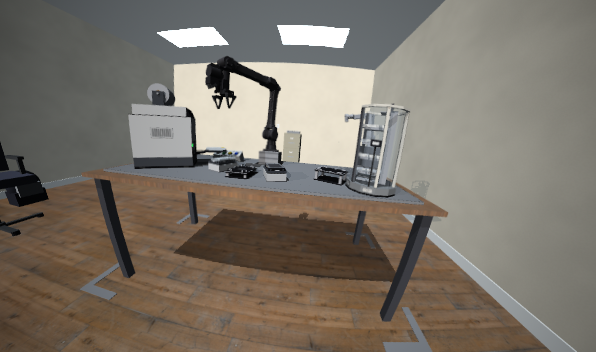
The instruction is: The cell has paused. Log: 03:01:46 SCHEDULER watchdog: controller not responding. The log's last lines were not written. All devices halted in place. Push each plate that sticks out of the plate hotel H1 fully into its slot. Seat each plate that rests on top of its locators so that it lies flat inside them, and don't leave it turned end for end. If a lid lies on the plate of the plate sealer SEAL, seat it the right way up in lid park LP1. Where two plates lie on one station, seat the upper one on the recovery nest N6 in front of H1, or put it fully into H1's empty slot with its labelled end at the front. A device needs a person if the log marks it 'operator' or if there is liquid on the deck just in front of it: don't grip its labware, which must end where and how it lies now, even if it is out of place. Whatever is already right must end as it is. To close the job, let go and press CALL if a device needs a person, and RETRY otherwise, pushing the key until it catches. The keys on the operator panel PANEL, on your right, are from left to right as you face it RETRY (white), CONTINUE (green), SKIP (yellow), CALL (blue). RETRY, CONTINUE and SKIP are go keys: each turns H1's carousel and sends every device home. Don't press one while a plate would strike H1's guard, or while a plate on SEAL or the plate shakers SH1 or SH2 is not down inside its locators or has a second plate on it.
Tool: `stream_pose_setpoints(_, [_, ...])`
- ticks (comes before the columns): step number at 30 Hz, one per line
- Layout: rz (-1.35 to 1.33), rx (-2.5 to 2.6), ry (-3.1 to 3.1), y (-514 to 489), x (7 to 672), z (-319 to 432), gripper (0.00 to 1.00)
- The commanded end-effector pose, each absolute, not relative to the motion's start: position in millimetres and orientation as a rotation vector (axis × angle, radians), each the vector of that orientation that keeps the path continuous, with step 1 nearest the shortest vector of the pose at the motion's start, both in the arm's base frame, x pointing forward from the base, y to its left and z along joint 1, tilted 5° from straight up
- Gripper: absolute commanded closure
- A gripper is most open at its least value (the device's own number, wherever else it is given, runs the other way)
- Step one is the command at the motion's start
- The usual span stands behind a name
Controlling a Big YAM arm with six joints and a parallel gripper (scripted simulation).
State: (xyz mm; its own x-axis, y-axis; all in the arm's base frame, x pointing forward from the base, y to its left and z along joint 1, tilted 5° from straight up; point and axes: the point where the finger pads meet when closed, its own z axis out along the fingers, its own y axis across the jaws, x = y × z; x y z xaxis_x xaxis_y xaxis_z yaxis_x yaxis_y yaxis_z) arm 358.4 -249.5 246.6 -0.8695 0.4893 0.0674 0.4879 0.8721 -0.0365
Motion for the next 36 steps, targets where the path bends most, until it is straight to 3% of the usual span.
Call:
stream_pose_setpoints(1, [0.038, -0.779, -2.989, -254.4, 355.9, 248.7, 0.00])
stream_pose_setpoints(24, [0.038, -0.779, -2.989, -254.4, 355.9, 248.7, 0.00])
stream_pose_setpoints(36, [0.025, -0.774, -2.966, -256.6, 351.7, 178.7, 0.00])
